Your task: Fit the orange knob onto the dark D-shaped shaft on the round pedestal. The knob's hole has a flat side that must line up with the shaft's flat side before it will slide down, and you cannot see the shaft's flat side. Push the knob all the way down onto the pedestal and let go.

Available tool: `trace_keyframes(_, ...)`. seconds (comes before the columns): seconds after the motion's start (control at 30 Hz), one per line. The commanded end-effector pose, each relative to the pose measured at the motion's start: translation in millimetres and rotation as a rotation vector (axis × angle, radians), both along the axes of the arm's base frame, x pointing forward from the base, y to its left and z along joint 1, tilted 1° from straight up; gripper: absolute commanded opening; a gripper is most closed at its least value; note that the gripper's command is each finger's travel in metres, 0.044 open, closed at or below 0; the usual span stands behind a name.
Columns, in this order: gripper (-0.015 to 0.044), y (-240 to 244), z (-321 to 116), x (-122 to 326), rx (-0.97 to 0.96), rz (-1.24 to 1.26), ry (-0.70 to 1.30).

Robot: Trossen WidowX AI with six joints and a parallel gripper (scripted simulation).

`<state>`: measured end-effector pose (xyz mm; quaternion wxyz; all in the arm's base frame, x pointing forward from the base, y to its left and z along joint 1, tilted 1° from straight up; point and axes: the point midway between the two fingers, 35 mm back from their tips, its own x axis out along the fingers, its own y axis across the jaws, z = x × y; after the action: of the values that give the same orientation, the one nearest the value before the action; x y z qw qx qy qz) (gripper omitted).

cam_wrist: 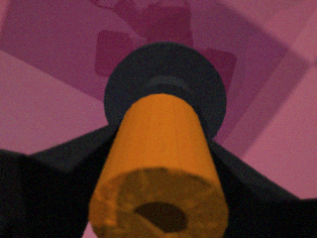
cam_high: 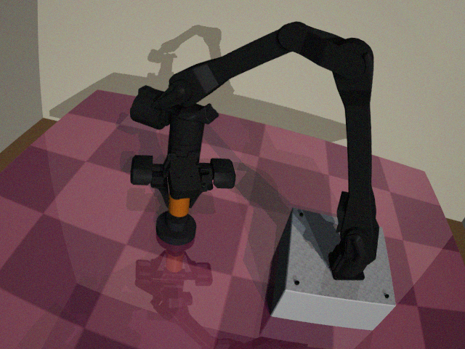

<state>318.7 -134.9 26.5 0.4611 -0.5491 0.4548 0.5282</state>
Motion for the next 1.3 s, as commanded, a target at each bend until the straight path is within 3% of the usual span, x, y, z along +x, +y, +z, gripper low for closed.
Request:
trace_keyframes(0.0, 0.0000, -0.8, -1.1, 2.9, -0.002, 0.024, -0.008)
trace_keyframes(0.63, 0.0000, 0.2, 3.1, -0.1, -0.002, 0.024, -0.007)
trace_keyframes(0.9, 0.0000, 0.0, 2.6, 0.0, -0.009, 0.226, -0.005)
trace_keyframes(1.27, 0.0000, -0.6, -1.9, 1.3, -0.009, 0.234, -0.005)
